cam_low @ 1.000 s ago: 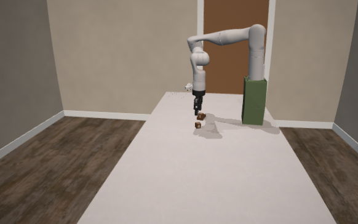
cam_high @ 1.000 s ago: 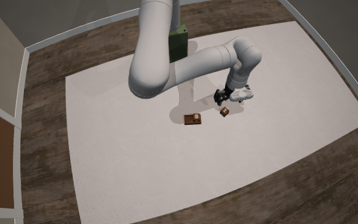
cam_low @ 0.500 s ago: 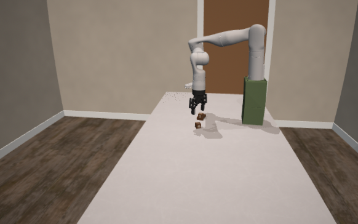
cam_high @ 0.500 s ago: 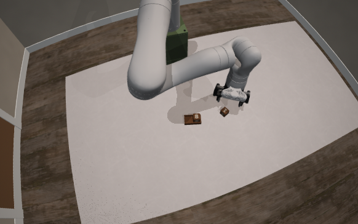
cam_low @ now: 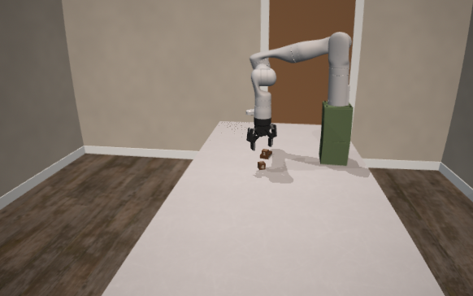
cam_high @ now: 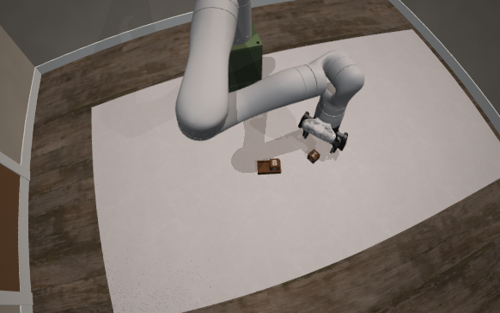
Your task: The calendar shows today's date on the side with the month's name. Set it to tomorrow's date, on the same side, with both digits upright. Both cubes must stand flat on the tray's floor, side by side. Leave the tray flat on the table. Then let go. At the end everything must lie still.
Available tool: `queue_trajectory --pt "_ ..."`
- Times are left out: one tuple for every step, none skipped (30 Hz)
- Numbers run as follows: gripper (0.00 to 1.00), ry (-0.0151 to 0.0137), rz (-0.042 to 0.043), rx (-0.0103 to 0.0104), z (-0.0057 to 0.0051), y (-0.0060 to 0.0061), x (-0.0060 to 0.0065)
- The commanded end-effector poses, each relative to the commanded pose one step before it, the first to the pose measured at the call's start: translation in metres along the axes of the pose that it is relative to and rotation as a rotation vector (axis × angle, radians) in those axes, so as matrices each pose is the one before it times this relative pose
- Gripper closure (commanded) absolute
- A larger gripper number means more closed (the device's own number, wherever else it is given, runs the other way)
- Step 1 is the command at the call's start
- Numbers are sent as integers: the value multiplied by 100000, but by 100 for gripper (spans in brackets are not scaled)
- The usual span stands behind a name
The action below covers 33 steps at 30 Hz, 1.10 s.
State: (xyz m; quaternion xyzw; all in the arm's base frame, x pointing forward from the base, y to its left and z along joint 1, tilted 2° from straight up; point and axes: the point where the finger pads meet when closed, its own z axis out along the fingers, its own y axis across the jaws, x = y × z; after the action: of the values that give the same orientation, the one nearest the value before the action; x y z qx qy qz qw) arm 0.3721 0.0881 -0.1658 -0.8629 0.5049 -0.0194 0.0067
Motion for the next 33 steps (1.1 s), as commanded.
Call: queue_trajectory --pt "0 -243 4136 -49 -3 49 3" --pt "0 3 1777 -22 -8 9 17" --pt "0 3 1694 -21 -7 9 17" --pt "0 3 1612 -21 -7 8 16" --pt "0 3 1530 -20 -6 8 16" --pt "0 3 1449 -19 -6 7 15" --pt "0 3 1368 -18 -6 7 14" --pt "0 3 1287 -17 -5 6 14" --pt "0 3 1208 -16 -5 6 13" --pt "0 3 1129 -15 -5 5 12" --pt "0 3 1052 -15 -4 5 12" --pt "0 0 0 0 0 0 0" --pt "0 0 0 0 0 0 0" --pt "0 3 976 -14 -4 5 11" --pt "0 3 901 -13 -4 4 10" --pt "0 3 828 -12 -3 4 9" --pt "0 3 757 -11 -3 3 9" --pt "0 2 688 -10 -3 3 8" --pt "0 2 621 -9 -3 3 7" --pt "0 2 556 -8 -2 2 6" --pt "0 2 494 -7 -2 2 6" --pt "0 2 435 -6 -2 2 5" --pt "0 1 378 -6 -2 2 4" --pt "0 1 325 -5 -1 1 4" --pt "0 1 275 -4 -1 1 3" --pt "0 1 228 -3 -1 1 3" --pt "0 1 185 -3 -1 1 2" --pt "0 1 146 -2 -1 1 2" --pt "0 0 0 0 0 0 0" --pt "0 0 0 0 0 0 0" --pt "0 0 112 -2 0 0 1" --pt "0 0 81 -1 0 0 1" --pt "0 0 55 -1 0 0 1"
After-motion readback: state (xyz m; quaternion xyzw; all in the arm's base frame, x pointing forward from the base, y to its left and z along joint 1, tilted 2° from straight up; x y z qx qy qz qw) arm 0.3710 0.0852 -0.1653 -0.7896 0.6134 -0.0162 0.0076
